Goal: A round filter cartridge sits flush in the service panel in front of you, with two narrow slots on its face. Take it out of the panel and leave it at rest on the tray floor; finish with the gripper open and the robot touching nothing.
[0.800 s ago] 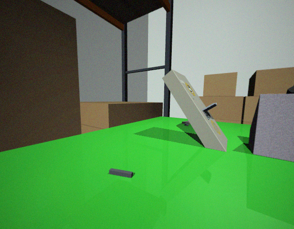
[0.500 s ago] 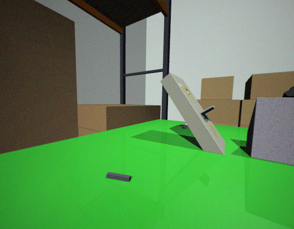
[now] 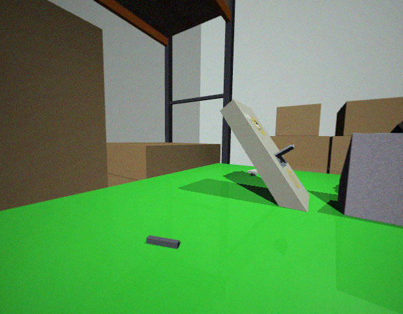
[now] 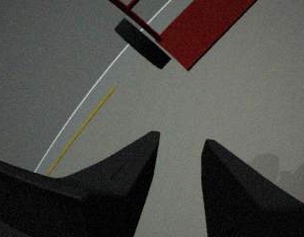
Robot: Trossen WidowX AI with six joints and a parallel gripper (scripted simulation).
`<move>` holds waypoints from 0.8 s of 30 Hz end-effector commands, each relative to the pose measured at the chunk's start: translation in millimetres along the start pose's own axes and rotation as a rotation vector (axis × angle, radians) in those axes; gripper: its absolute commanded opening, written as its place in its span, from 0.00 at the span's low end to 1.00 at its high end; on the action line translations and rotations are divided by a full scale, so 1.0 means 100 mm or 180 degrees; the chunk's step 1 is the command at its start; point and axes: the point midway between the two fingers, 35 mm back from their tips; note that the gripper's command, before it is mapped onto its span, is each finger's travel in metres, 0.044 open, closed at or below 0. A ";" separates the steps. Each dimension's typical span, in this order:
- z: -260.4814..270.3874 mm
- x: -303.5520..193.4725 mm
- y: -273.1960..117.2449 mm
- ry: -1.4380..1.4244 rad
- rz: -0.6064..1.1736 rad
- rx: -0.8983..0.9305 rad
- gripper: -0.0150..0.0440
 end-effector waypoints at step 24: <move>-0.14 -3.05 -1.62 -0.2831 0.1284 0.0755 0.43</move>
Point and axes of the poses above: the point midway between the two fingers, 35 mm back from their tips, its own y axis out along the fingers, its own z axis across the jaws, x = y × z, and after that the axes turned 6 degrees about y, right-handed
